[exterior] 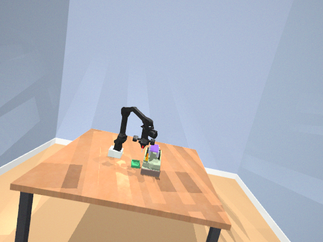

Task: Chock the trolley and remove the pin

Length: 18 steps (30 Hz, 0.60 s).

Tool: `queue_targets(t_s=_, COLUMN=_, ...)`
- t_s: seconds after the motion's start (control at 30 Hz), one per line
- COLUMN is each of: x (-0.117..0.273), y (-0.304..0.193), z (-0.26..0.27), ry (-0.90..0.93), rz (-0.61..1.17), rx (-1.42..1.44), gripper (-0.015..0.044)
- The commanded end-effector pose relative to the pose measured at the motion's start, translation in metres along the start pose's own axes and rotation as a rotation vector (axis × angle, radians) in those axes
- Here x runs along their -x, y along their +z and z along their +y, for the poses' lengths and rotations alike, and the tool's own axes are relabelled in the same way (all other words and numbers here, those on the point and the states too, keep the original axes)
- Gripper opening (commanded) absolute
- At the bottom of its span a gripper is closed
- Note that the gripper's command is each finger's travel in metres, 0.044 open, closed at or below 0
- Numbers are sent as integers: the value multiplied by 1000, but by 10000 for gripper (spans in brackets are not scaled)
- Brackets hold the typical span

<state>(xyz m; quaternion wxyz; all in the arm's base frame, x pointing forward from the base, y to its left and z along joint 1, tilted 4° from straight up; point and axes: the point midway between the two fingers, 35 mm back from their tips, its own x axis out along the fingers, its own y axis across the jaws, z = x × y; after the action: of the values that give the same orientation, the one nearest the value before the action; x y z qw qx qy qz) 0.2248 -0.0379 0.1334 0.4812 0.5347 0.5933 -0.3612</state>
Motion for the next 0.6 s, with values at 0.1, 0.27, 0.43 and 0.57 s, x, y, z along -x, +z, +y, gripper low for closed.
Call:
queue_targets(t_s=0.1, x=3, y=28, z=-1, ry=-5, rz=-6, rx=5, gripper=0)
queue_targets(t_s=0.27, x=5, y=43, z=-2, ry=-5, rz=-7, rx=5, gripper=0)
queue_targets(t_s=0.43, x=5, y=44, z=-2, ry=-3, rz=-15, rx=-35, gripper=0)
queue_targets(t_s=0.57, x=5, y=43, z=-2, ry=5, rz=-39, rx=-153, gripper=0)
